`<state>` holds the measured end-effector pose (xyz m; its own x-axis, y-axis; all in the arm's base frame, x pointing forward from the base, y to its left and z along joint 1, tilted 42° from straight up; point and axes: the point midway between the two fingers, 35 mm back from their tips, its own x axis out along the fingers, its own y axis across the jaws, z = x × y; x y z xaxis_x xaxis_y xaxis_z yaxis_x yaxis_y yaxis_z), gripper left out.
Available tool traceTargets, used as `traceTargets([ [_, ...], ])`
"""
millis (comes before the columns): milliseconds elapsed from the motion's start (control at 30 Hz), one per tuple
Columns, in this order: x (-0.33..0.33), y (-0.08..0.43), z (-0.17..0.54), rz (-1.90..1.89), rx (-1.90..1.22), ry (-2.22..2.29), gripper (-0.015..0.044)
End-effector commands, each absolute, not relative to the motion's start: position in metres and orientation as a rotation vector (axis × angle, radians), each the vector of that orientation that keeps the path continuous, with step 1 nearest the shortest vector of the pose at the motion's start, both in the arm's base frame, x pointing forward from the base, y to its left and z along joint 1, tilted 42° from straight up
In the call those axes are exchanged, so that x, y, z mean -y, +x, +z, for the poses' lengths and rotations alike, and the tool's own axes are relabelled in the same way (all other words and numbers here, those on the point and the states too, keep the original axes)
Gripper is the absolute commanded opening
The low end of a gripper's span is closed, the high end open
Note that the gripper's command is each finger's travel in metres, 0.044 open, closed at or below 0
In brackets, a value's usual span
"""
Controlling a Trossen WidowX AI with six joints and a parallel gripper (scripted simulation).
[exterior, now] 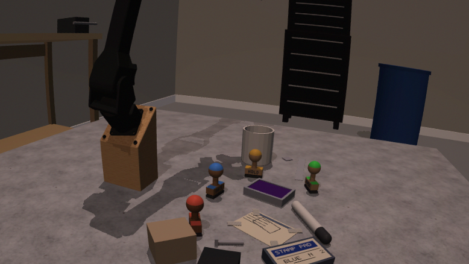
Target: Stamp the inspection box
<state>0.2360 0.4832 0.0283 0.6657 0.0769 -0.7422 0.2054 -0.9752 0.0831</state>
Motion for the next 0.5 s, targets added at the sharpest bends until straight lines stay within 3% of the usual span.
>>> traceTargets([
  [0, -0.482, 0.237, 0.028, -1.207, -0.223, 2.724, 0.0374],
  [200, -0.428, 0.285, 0.002, -1.442, 0.221, 2.919, 0.0224],
  [333, -0.394, 0.310, -0.010, -1.530, 0.551, 3.029, 0.0224],
  [467, -0.338, 0.348, -0.023, -1.528, 1.226, 3.195, 0.0224],
])
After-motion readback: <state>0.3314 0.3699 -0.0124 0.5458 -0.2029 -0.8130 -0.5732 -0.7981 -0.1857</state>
